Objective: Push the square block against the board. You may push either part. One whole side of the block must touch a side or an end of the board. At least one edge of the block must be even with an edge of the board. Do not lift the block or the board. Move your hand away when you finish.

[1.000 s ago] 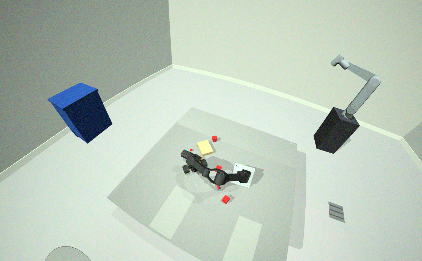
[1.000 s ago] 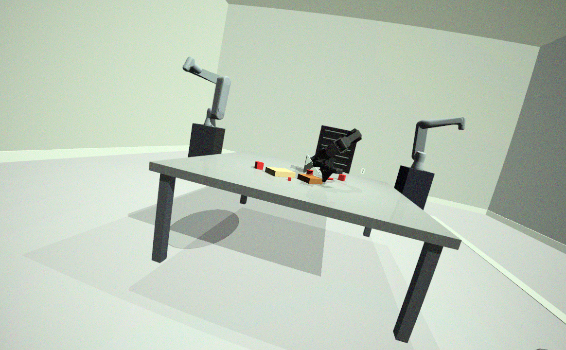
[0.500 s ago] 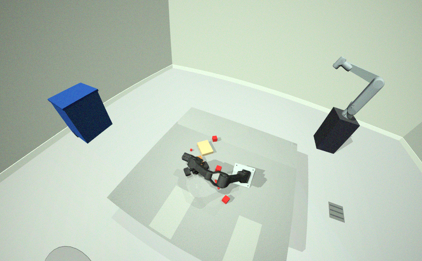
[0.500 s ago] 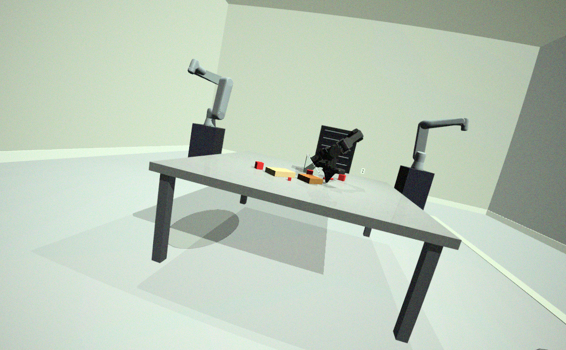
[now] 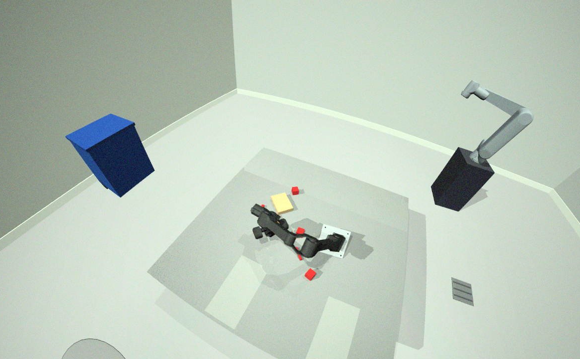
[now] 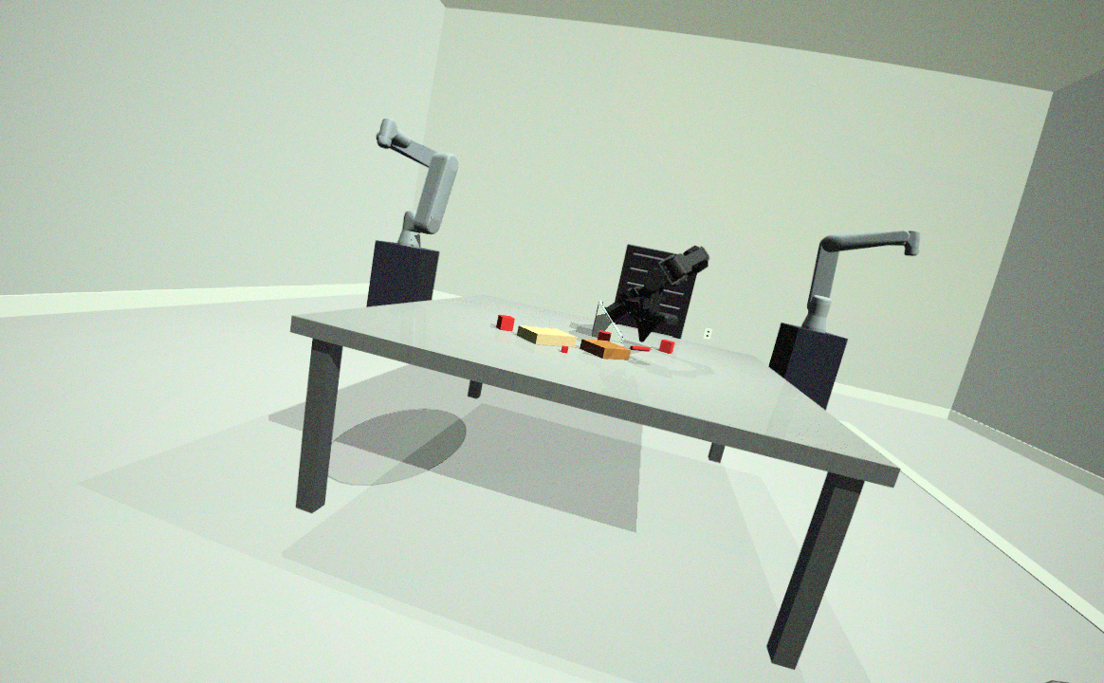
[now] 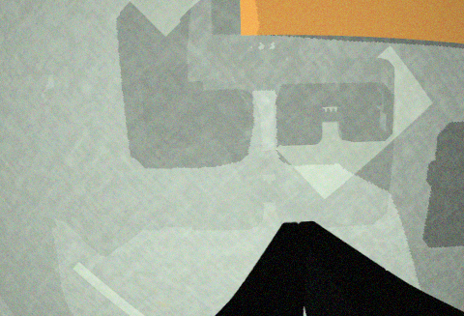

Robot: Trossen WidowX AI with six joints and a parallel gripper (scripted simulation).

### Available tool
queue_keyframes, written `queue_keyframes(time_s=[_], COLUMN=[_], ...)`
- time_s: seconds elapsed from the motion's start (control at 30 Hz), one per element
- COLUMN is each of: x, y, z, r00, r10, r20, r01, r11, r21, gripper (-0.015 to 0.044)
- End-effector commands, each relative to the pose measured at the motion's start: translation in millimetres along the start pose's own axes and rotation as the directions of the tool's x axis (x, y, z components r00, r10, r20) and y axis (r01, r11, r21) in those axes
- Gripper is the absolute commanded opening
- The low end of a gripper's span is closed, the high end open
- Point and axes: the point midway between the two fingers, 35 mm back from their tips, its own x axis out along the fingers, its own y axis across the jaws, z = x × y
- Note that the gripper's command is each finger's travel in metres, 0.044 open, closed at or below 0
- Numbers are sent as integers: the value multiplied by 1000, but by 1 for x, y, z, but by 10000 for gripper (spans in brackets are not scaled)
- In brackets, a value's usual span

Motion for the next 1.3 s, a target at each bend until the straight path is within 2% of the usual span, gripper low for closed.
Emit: queue_keyframes(time_s=[0.0,0.17,0.33,0.43,0.5,1.27], x=[-7,-7,-4,36,48,46], y=[2,-35,-37,-37,-38,-34], z=[-2,22,23,23,22,44], r00=[1000,1000,1000,1000,1000,1000], r10=[-7,-9,-10,-8,-7,-8], r20=[-3,-1,-1,-2,-4,-2], r01=[7,9,10,8,7,8], r11=[1000,1000,1000,1000,1000,1000], r21=[-11,23,25,25,25,24], gripper=[0,0,0,0,0,0])
